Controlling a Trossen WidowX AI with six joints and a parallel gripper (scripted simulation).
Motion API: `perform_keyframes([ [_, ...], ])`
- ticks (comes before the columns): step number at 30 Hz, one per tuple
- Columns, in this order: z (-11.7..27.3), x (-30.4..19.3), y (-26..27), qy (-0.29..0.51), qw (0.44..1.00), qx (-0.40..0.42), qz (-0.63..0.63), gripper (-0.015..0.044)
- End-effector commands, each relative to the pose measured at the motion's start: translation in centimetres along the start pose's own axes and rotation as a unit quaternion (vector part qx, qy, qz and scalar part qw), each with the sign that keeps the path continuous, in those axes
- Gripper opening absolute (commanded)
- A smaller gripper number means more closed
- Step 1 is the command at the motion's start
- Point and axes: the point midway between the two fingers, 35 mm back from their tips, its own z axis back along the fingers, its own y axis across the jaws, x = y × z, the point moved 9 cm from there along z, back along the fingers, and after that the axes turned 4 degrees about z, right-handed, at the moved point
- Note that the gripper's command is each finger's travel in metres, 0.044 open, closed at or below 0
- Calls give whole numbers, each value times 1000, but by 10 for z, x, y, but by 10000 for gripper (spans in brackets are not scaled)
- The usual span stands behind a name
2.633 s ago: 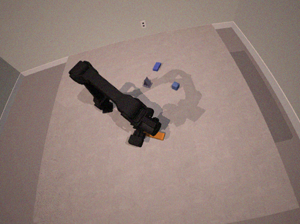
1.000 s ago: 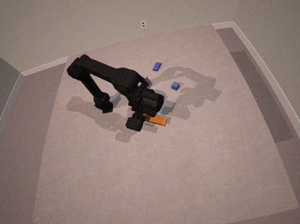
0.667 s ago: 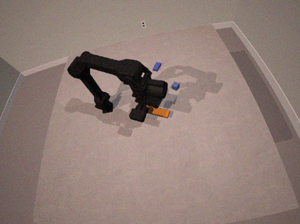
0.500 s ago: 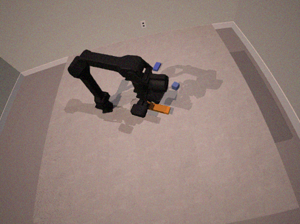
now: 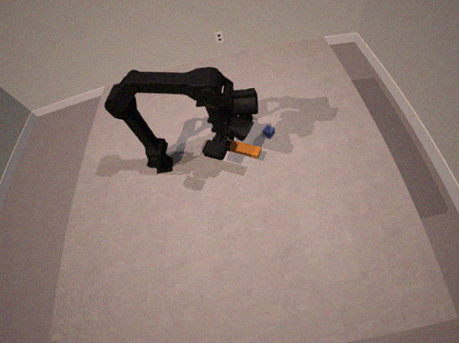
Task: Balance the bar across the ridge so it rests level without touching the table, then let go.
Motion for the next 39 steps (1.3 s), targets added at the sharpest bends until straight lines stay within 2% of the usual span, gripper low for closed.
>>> perform_keyframes([
  [1, -1, -7, 14, 4, 1000, 1, -4, 0],
  [39, 2, -94, 132, 8, 999, 6, -35, 0],
])
